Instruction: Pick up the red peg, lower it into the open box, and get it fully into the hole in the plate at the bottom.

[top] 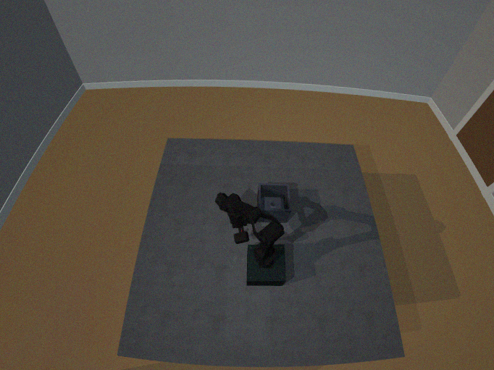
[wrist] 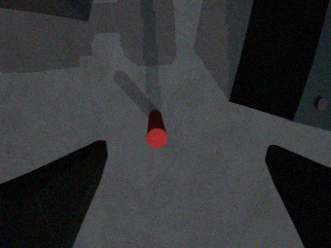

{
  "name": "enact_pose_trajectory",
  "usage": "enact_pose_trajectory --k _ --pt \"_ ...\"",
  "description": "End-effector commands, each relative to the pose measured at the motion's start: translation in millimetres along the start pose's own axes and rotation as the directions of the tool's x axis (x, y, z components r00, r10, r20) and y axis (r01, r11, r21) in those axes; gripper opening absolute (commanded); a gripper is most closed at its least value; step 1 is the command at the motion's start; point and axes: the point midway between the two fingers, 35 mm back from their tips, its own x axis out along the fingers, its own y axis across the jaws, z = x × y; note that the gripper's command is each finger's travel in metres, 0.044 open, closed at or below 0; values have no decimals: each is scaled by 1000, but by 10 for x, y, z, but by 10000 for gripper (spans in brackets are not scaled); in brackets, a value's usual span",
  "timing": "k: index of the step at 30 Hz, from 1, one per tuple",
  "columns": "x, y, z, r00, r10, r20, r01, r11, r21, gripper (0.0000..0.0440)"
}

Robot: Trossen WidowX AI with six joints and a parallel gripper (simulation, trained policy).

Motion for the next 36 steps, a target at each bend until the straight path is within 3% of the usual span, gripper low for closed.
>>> enact_pose_trajectory --k 1,20,33,35,36 --pt "93 3 2 1000 -3 14 3 1000 -16 438" --pt "633 62 -56 999 15 40 -13 999 -31 367" --pt "855 228 -224 999 48 9 -48 997 -54 58" --pt "861 261 -255 998 56 4 -56 996 -63 17" --pt "843 283 -266 998 63 0 -63 996 -62 16"
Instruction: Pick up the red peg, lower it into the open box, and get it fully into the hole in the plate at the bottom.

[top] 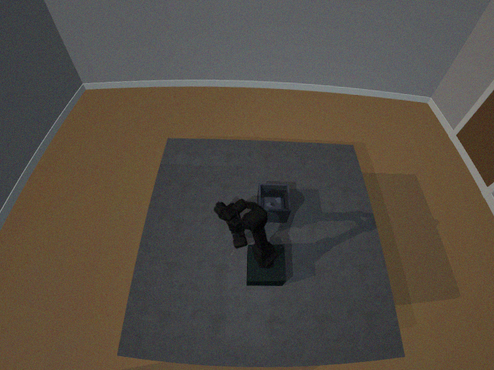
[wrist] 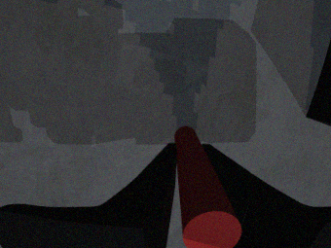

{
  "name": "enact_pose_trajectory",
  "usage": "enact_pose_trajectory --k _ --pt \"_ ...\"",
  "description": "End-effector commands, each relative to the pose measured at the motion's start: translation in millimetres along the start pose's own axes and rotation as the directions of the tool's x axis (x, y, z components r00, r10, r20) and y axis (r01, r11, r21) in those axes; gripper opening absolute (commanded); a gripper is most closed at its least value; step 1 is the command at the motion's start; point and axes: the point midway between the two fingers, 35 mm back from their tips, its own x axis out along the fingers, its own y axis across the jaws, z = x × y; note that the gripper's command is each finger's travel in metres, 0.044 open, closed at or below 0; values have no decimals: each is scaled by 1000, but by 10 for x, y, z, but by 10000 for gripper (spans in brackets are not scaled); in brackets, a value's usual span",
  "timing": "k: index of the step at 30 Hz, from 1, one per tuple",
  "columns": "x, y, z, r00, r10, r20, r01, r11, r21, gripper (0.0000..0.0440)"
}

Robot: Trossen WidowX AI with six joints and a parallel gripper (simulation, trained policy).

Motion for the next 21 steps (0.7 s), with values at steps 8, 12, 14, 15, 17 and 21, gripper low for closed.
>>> enact_pose_trajectory --k 8,12,14,15,17,21 --pt "-141 216 -101 997 64 -39 -64 998 12 0" --pt "-224 308 -130 994 93 -54 -92 996 21 0" --pt "-272 357 -144 992 109 -61 -108 994 25 0" --pt "-298 382 -150 991 117 -65 -116 993 26 0" --pt "-352 433 -161 988 134 -73 -132 991 29 0" --pt "-472 539 -176 981 170 -87 -168 985 33 0"
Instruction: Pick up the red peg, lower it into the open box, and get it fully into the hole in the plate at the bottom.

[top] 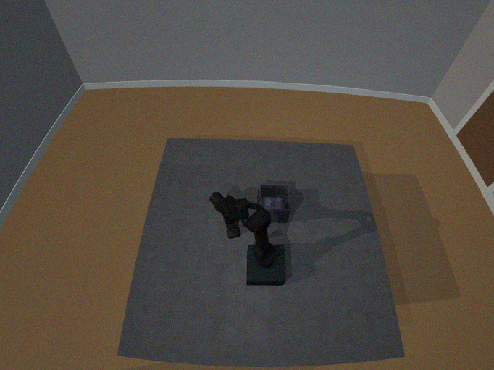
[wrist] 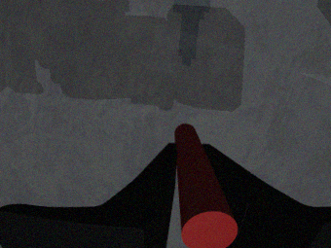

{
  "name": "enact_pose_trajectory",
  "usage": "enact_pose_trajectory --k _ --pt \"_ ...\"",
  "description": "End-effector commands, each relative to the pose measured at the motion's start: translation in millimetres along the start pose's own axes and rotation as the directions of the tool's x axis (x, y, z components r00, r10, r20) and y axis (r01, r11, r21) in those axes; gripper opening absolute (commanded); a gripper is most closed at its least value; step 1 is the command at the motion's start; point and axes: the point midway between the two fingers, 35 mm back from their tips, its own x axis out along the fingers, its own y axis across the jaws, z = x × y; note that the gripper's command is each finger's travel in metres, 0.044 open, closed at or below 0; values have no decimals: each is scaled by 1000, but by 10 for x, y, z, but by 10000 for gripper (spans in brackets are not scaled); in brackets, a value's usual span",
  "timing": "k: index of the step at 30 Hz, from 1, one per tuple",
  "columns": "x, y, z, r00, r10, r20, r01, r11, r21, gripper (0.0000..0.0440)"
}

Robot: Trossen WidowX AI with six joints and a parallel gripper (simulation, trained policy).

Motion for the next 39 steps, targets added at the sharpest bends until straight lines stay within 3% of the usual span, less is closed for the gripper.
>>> enact_pose_trajectory --k 1,17,39 --pt "-72 86 -15 1000 25 -9 -25 1000 -4 0" --pt "-559 646 107 984 178 -19 -178 984 -8 0" --pt "-1045 1037 953 974 204 98 -207 978 19 0"
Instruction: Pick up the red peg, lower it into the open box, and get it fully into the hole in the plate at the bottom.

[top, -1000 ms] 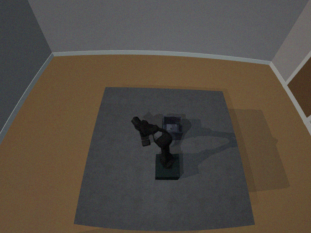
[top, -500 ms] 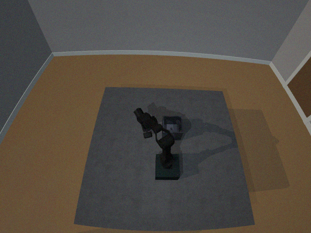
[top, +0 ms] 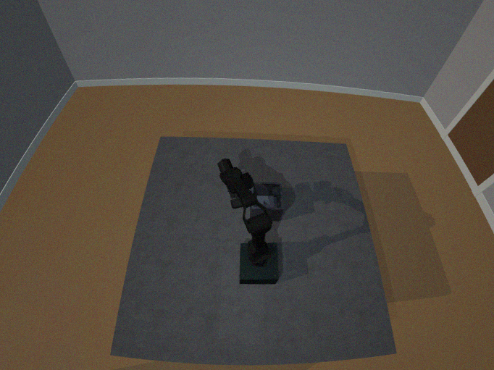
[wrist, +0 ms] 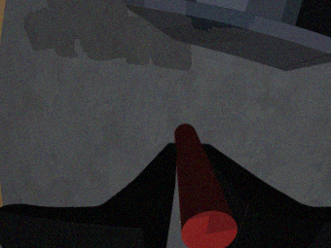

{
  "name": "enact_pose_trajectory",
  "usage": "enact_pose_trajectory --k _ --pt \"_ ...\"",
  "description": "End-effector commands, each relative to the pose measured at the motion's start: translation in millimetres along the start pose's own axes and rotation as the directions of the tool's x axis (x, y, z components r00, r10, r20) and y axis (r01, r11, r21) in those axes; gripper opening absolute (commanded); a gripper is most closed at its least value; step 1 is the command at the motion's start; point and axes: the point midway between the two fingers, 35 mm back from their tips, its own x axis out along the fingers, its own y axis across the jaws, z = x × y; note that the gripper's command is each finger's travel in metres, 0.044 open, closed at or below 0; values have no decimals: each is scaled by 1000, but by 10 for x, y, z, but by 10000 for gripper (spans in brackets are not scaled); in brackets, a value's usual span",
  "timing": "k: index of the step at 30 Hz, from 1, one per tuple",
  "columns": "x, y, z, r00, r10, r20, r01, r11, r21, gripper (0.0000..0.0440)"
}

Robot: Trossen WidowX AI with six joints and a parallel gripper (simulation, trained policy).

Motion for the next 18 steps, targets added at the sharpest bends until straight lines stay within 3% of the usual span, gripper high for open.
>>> enact_pose_trajectory --k 1,18 --pt "-11 15 124 1000 -10 20 10 1000 2 0" --pt "45 -77 785 990 -124 67 121 992 42 0"
